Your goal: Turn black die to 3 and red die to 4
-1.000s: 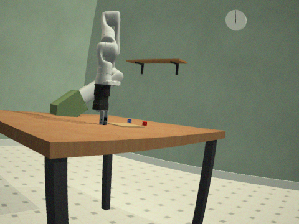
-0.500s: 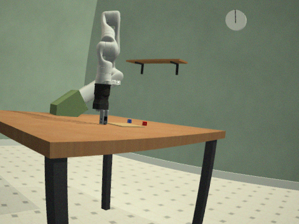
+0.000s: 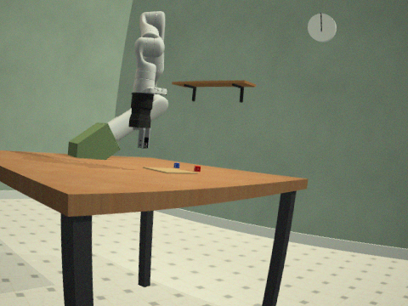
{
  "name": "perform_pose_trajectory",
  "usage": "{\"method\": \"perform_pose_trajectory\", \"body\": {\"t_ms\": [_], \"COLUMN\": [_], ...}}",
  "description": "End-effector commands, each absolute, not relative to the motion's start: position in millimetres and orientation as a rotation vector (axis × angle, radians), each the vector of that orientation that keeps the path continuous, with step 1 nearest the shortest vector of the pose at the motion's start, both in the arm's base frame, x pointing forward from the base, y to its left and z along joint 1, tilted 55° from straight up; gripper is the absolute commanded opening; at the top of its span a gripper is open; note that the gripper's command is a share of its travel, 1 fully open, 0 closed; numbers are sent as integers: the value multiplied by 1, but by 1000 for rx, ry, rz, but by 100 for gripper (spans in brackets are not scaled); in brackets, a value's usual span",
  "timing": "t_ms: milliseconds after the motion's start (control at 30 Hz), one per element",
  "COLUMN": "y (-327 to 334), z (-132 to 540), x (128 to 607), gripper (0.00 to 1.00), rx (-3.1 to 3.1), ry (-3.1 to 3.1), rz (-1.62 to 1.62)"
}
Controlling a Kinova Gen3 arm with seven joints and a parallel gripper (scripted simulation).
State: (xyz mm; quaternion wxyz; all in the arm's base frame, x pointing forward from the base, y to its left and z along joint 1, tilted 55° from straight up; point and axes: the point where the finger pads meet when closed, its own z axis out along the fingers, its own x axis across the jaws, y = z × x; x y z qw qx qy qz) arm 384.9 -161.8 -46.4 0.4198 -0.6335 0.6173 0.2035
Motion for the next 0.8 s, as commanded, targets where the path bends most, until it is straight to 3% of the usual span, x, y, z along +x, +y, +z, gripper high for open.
{"method": "perform_pose_trajectory", "body": {"t_ms": [0,567,767], "y": [-176,-185,-156], "z": [-43,-34,13], "x": [384,381,378], "gripper": [40,40,40], "rx": [-1587,-1585,-1537], "ry": [1565,1566,1610], "rz": [487,487,510]}}
